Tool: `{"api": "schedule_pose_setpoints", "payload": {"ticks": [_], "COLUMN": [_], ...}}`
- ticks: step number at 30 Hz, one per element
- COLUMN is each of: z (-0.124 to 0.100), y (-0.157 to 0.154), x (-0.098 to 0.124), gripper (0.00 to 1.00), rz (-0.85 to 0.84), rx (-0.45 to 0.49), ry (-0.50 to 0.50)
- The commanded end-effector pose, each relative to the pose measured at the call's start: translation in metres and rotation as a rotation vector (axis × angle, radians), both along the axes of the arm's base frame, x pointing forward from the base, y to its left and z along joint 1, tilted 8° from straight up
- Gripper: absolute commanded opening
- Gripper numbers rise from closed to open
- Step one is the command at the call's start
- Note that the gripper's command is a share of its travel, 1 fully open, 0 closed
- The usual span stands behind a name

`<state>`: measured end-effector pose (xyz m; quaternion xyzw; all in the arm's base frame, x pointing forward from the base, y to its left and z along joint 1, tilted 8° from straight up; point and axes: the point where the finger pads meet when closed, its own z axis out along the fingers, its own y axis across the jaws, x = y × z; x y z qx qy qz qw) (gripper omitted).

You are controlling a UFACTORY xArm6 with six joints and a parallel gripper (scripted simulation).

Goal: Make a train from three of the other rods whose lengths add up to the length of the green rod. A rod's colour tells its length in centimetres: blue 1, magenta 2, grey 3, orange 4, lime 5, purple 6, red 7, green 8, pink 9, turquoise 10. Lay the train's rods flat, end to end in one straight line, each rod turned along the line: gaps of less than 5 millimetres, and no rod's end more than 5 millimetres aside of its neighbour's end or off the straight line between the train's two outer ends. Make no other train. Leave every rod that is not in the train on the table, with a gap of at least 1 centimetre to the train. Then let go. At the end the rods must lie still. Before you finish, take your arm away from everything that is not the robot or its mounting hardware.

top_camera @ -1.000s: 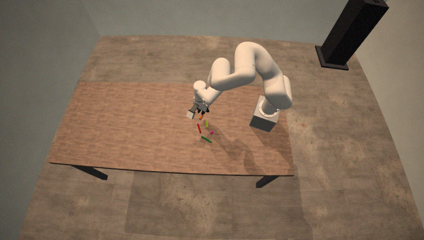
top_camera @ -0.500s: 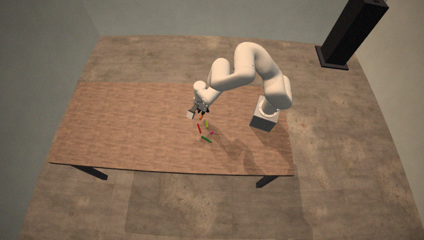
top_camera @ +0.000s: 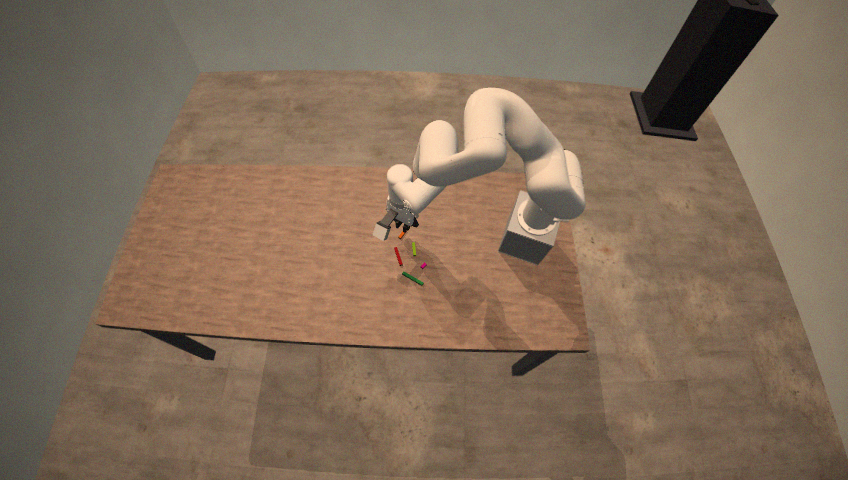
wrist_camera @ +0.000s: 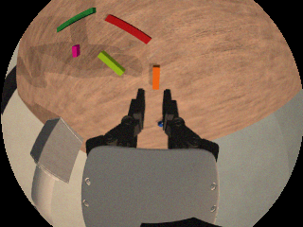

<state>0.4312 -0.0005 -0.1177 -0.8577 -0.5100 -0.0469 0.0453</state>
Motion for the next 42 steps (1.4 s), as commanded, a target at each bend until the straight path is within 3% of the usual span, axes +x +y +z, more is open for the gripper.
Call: {"api": "schedule_pose_setpoints", "payload": {"ticks": [1,22,42], "z": [-0.006,-0.031,-0.036], "y": [0.001,0.004,0.005], "x": [0.002,0.003,0.004], "gripper": [0.24,0.24,0.24], "rz": [0.000,0.000,0.000], "rx": [0.000,0.000,0.000], "ry": [-0.004,-0.004,-0.004]}}
